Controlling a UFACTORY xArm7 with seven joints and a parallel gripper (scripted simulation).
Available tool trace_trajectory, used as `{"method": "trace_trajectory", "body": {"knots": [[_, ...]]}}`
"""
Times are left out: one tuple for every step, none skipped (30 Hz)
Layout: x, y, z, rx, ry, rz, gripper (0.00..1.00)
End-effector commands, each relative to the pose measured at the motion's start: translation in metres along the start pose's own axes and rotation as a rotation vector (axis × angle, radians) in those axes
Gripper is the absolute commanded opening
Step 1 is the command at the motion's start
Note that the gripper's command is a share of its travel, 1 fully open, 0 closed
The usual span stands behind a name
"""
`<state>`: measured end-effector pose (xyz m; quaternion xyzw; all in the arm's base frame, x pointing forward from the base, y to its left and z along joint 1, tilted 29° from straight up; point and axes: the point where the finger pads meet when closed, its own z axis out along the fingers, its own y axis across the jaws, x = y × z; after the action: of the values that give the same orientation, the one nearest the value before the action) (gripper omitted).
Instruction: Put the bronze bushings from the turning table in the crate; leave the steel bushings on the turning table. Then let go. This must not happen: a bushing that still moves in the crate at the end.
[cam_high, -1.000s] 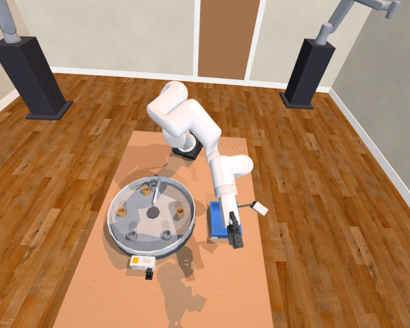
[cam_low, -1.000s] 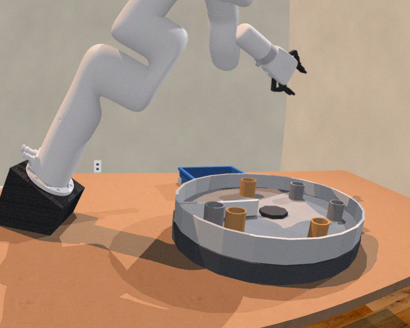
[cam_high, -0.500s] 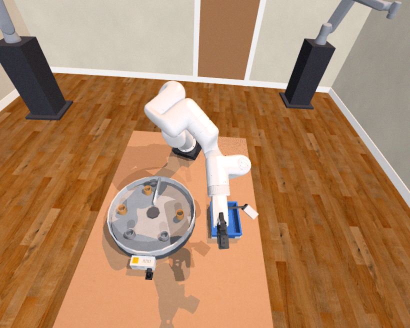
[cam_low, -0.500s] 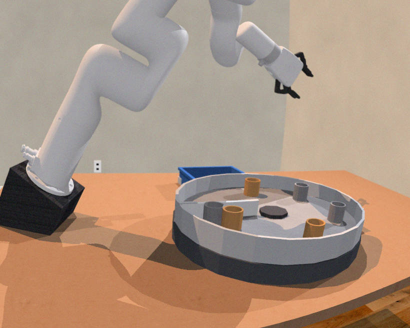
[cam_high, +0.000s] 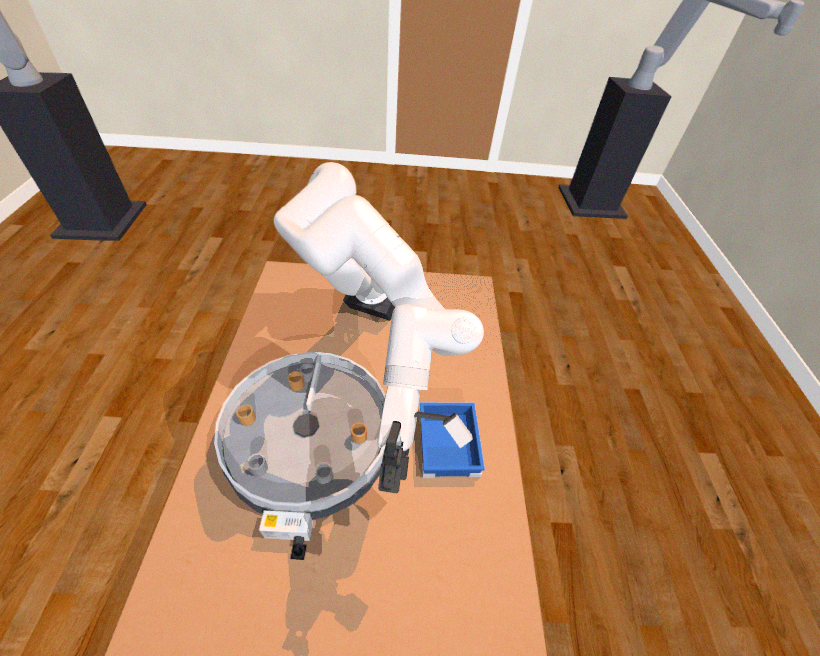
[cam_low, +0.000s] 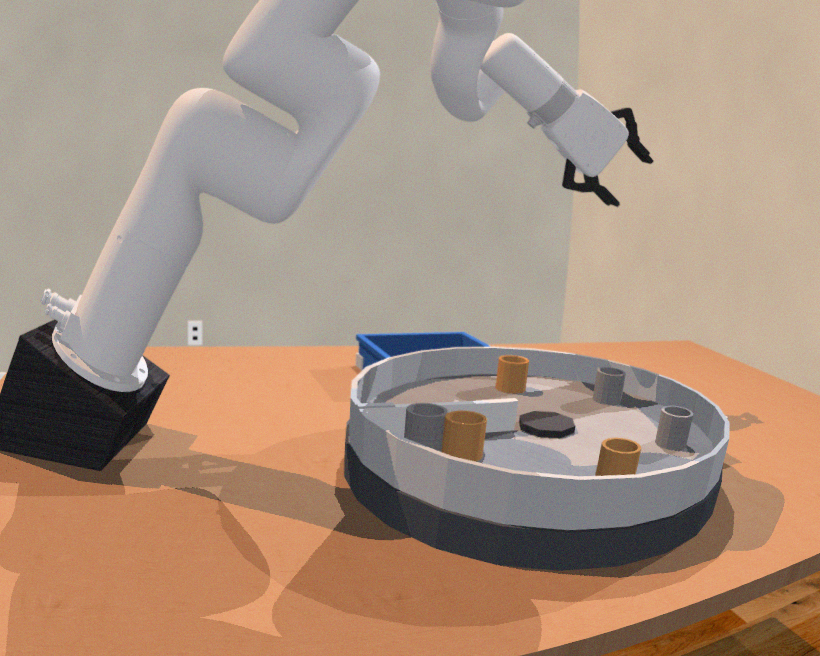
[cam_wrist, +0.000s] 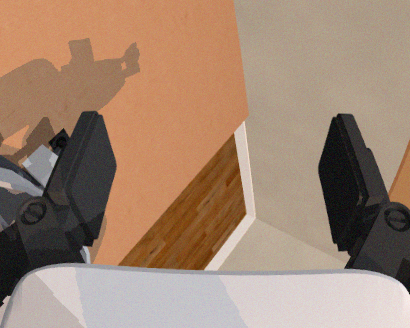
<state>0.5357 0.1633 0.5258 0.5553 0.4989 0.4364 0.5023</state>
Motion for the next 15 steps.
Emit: {"method": "trace_trajectory", "body": {"knots": [[-0.001, 0.001, -0.002, -0.001, -0.002, 0.002, 1.00], [-0.001, 0.001, -0.002, -0.001, -0.002, 0.002, 1.00], [-0.001, 0.001, -0.002, -0.001, -0.002, 0.002, 1.00], [-0.001, 0.001, -0.002, -0.001, -0.002, 0.002, 1.00], [-0.044, -0.001, -0.009, 0.033, -0.095, 0.062, 1.00], [-0.044, -0.001, -0.009, 0.033, -0.095, 0.062, 1.00], [-0.044, -0.001, -0.009, 0.033, -0.095, 0.062, 1.00], [-0.044, -0.001, -0.009, 0.033, -0.095, 0.062, 1.00], [-0.044, -0.001, -0.009, 0.033, -0.095, 0.062, 1.00], [-0.044, -0.001, -0.009, 0.033, -0.095, 0.062, 1.00], [-0.044, -0.001, -0.009, 0.033, -0.095, 0.062, 1.00], [-0.044, -0.001, -0.009, 0.033, -0.095, 0.062, 1.00], [-0.044, -0.001, -0.009, 0.033, -0.095, 0.062, 1.00], [-0.044, -0.001, -0.009, 0.033, -0.095, 0.062, 1.00], [-0.044, -0.001, -0.009, 0.033, -0.095, 0.062, 1.00]]}}
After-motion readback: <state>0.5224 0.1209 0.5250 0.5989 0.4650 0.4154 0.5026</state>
